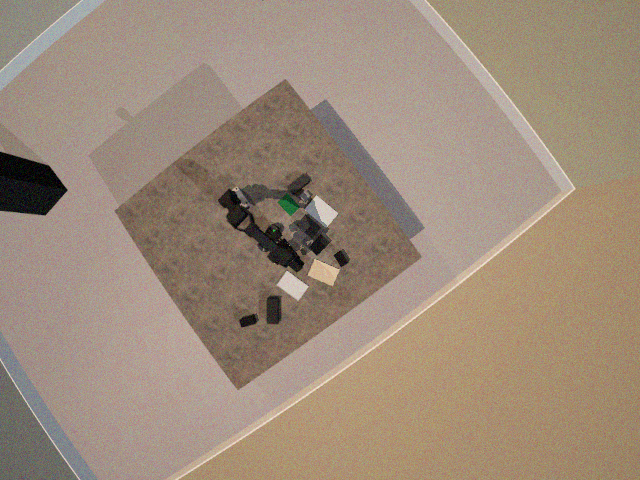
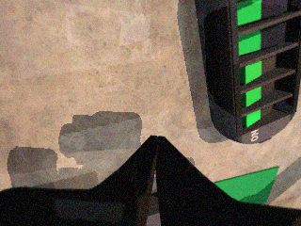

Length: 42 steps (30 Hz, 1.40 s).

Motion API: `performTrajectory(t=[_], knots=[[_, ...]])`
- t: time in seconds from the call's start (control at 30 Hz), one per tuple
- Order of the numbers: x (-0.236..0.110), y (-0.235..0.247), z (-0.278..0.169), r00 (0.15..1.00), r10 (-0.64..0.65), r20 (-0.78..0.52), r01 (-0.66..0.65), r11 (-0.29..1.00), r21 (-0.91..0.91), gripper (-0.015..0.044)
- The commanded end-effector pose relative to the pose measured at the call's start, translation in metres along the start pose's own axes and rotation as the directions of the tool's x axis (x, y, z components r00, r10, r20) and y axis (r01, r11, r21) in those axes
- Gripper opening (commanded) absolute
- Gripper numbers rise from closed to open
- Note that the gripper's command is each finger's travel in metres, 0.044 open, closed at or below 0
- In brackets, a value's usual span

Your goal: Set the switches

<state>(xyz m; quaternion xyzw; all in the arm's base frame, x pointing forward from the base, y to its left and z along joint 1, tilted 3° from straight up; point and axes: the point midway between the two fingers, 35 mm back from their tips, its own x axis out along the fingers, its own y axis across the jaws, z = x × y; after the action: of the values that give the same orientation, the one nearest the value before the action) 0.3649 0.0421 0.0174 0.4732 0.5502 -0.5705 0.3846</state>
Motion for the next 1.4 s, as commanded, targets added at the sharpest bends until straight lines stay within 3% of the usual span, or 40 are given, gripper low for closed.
performTrajectory(t=[0.0, 0.23, 1.37], knots=[[0.006, -0.004, -0.001, 1.0, -0.015, 0.017, 0.015, 0.999, -0.034, 0.0], [0.02, -0.048, -0.015, 0.994, -0.002, 0.111, 0.041, 0.936, -0.349, 0.0], [0.066, -0.036, -0.015, 0.994, -0.001, 0.112, 0.041, 0.933, -0.357, 0.0]])
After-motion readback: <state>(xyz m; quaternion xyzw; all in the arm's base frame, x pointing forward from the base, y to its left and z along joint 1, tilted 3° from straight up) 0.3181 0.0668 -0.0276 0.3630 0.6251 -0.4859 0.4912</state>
